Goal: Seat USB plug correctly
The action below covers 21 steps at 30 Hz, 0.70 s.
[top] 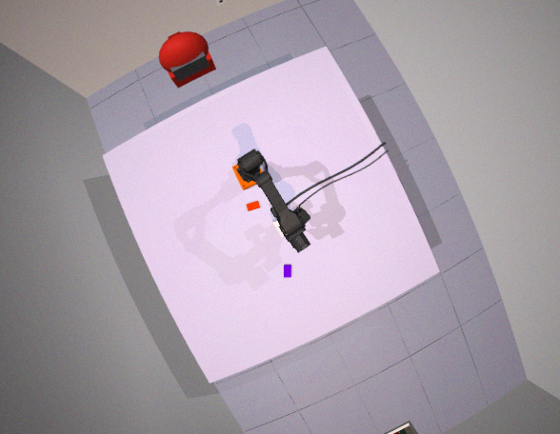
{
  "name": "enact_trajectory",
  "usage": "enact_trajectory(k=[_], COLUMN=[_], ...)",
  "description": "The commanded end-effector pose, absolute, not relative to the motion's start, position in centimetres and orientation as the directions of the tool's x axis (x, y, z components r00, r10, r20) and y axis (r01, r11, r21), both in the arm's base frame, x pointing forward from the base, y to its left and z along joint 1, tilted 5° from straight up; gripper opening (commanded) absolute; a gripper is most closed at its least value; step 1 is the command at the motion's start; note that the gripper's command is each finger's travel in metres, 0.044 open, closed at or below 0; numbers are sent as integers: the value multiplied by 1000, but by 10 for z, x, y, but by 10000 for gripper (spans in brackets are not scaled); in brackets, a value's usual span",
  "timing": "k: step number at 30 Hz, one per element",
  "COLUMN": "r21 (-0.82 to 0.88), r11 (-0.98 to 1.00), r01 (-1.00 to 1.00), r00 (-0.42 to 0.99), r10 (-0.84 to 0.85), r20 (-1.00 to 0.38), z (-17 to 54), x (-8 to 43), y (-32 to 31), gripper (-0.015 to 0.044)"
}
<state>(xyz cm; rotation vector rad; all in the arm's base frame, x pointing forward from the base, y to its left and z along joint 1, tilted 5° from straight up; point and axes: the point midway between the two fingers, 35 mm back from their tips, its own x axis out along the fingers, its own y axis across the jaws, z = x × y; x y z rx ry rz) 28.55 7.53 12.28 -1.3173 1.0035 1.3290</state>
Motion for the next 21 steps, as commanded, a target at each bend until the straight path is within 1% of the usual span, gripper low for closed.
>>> enact_trajectory(k=[1,2,18,21], r21=[-71,-71,-76,-76], r11=[-181,-181,-184,-184], r01=[-981,-981,-980,-980], r00=[57,57,61,61], r10=[81,81,85,85], r20=[-995,-995,-994,-994], z=[120,120,122,122], x=[284,284,285,285], y=[75,75,75,75], gripper=[440,440,20,0])
